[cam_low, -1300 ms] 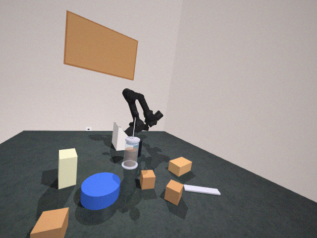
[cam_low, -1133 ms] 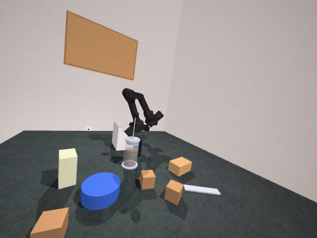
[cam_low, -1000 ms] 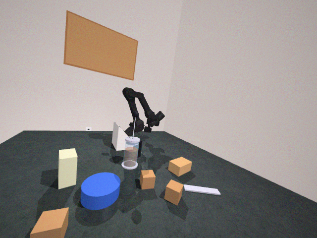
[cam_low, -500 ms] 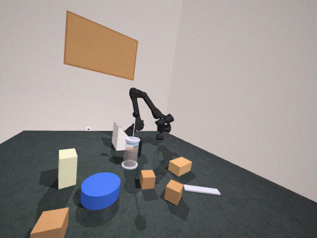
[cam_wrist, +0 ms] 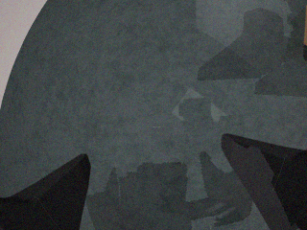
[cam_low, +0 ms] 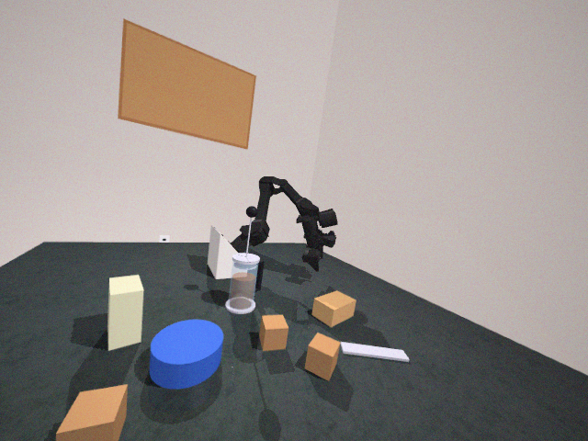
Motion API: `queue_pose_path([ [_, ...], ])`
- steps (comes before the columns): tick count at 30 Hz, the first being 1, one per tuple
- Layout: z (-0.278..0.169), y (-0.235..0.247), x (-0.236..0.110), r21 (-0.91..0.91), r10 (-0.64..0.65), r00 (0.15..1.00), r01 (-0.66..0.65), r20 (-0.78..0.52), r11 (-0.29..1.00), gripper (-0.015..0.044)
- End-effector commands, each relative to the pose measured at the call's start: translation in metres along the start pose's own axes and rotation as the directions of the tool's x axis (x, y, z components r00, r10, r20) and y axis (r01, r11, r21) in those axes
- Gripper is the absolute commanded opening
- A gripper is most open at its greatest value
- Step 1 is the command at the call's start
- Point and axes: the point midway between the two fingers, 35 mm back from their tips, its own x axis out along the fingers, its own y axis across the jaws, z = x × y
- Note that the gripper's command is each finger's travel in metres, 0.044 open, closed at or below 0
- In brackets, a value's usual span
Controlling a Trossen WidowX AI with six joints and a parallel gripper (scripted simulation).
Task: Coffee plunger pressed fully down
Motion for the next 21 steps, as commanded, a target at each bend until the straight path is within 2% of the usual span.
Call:
queue_pose_path([
  [1,0.020,-0.033,-0.019,0.045,-0.102,0.993,0.099,0.058,0.994,0.0440],
  [11,0.051,-0.122,-0.111,0.227,-0.396,0.894,0.349,0.209,0.909,0.0440],
  [21,0.033,-0.178,-0.230,0.432,-0.620,0.724,0.476,0.302,0.766,0.0440],
])
